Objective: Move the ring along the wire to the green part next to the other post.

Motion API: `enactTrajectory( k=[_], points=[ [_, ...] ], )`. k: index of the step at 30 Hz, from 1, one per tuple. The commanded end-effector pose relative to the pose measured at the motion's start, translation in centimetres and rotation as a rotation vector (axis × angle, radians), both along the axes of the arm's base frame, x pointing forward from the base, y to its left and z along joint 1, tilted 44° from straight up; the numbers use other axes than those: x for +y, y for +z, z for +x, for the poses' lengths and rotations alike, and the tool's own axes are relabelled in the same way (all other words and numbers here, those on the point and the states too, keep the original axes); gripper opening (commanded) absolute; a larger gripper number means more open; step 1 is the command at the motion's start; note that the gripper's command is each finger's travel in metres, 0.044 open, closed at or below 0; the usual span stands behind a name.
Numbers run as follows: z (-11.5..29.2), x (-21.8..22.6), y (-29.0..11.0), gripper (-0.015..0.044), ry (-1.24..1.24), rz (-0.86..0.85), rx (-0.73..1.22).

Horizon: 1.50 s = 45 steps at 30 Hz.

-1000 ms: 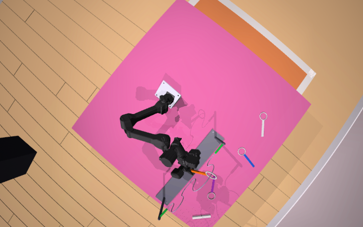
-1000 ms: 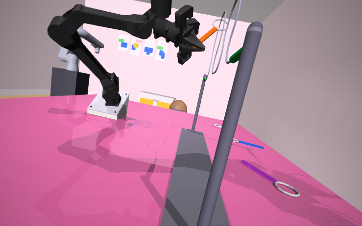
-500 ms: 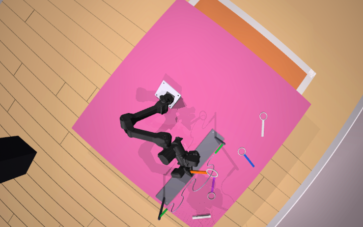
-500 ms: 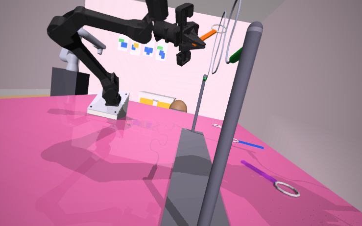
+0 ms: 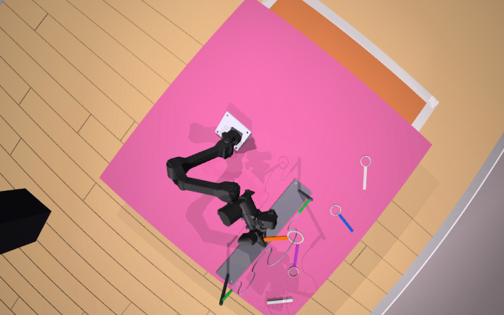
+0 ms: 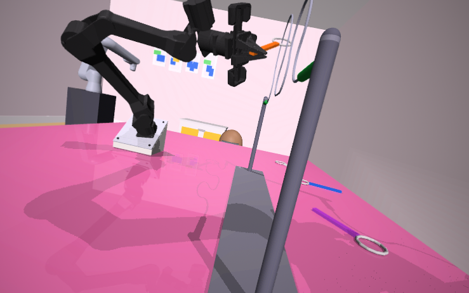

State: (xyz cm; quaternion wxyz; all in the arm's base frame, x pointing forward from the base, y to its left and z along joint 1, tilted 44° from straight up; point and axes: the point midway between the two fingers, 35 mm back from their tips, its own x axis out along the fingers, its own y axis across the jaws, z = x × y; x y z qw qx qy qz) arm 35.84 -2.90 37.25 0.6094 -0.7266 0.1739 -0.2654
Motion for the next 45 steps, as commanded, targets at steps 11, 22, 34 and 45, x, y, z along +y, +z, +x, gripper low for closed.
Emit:
enactTrajectory(
  k=[11,22,34,45],
  points=[
    [0.0,0.2,0.6,-0.015,0.006,-0.167,0.024],
    [0.1,0.3,1.1,-0.015,0.007,-0.302,0.044],
    [0.1,0.6,1.6,-0.015,0.009,-0.451,0.066],
    [0.1,0.9,2.1,-0.015,0.01,-0.587,0.086]
  ],
)
